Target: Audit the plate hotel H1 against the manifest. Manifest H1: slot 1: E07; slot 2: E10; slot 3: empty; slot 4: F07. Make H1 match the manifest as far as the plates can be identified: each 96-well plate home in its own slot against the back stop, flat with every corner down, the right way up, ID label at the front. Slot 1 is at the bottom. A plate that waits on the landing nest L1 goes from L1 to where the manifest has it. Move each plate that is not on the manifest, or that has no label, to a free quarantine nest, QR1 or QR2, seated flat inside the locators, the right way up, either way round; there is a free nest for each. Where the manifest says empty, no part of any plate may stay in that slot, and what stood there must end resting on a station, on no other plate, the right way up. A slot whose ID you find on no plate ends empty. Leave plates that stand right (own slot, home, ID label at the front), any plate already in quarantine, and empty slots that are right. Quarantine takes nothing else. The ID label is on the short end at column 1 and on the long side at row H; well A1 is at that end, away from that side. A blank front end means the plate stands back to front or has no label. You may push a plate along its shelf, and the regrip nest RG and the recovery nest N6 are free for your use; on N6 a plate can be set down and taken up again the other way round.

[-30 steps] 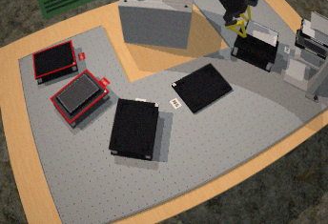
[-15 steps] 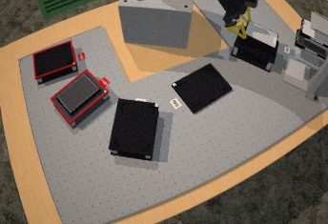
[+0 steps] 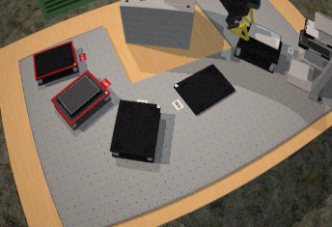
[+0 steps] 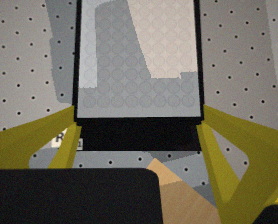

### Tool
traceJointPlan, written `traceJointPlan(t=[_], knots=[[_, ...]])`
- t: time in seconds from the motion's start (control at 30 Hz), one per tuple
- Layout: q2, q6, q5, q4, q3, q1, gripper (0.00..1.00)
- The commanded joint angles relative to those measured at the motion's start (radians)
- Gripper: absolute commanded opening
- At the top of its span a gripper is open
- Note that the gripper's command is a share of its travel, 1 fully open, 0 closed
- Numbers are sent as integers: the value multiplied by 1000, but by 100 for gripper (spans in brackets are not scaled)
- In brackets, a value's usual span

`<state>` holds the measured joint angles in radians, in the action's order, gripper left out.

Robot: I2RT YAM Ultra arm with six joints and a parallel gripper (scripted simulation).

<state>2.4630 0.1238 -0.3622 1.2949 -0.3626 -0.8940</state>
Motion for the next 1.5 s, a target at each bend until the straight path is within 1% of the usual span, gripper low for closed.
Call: traceJointPlan(t=[0.0, 0.1, 0.5, 1.0, 1.1, 1.13, 1.3, 1.47], knots=[[12, -9, 1, 38, -6, 9, 86], [21, -10, 3, 46, -24, 4, 86], [52, -13, 6, 68, -28, 12, 86], [98, -18, 10, 100, -50, 19, 86], [89, -19, 10, 103, -51, 13, 86], [104, -19, 11, 104, -52, 14, 86], [120, -20, 12, 113, -50, 23, 86], [134, -22, 14, 124, -64, 22, 86]])
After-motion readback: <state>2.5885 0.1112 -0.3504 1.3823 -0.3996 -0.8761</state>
